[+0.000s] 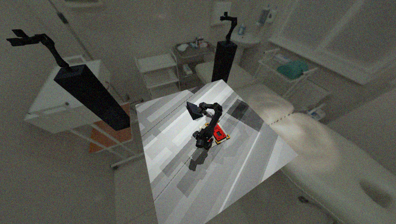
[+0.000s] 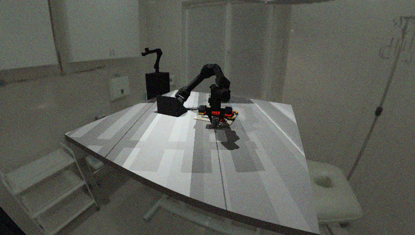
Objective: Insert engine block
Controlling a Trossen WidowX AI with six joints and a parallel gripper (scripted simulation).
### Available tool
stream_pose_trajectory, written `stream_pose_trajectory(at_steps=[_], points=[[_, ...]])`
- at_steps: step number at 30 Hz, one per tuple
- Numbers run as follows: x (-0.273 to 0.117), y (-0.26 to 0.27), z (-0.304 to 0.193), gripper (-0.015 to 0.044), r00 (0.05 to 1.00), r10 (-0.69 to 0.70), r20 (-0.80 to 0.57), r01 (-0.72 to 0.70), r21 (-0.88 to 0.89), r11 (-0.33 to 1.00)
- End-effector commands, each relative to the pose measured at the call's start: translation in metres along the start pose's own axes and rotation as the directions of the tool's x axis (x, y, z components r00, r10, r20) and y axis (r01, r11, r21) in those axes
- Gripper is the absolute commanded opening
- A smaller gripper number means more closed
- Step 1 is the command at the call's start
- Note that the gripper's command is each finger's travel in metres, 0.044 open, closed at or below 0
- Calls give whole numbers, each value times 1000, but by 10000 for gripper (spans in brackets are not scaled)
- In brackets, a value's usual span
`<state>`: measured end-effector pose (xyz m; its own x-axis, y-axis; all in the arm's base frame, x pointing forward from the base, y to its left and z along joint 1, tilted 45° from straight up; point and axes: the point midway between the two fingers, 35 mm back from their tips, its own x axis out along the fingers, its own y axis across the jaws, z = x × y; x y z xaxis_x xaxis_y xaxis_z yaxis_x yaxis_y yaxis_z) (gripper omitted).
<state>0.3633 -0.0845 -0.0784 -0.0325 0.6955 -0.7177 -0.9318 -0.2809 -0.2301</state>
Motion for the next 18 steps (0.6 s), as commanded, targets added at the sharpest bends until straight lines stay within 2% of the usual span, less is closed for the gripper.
stream_pose_trajectory(at_steps=[1,18], points=[[-13,-1,-4,0,1000,-4,-10,4,3,1000],[-69,0,-10,0,1000,-14,-23,15,37,999]])
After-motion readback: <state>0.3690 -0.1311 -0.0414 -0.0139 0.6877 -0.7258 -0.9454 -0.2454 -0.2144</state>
